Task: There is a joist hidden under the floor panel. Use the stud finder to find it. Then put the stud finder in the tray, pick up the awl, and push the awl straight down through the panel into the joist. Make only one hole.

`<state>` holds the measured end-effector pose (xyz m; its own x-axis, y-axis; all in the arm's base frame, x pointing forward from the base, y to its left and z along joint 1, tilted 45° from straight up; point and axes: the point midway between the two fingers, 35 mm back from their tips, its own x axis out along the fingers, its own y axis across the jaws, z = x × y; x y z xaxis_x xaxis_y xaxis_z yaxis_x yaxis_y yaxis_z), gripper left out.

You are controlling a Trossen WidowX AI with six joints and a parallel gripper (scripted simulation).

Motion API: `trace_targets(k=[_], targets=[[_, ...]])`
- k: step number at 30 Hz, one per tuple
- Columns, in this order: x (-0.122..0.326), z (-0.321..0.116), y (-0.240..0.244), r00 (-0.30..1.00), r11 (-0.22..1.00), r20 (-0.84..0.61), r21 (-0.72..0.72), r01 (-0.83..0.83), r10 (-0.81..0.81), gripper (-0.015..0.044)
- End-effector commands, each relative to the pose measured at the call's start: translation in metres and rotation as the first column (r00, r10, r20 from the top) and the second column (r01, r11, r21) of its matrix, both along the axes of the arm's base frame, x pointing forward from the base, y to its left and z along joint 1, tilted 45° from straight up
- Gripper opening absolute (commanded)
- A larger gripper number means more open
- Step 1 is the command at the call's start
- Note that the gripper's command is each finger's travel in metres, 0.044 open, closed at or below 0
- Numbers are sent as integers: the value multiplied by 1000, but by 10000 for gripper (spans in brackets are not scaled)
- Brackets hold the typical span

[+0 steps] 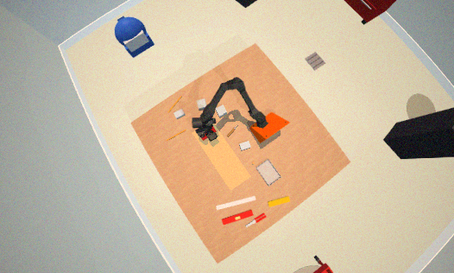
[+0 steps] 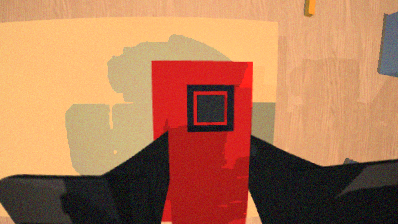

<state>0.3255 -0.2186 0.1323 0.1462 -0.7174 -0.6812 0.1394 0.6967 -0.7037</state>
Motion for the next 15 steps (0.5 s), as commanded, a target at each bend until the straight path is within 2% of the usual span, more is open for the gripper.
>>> trace_targets(k=[1,15], targets=[[5,9,8,1000,1000,5,0,-2,2,0],[12,69,63,1000,1000,4,-4,3,-3,0]])
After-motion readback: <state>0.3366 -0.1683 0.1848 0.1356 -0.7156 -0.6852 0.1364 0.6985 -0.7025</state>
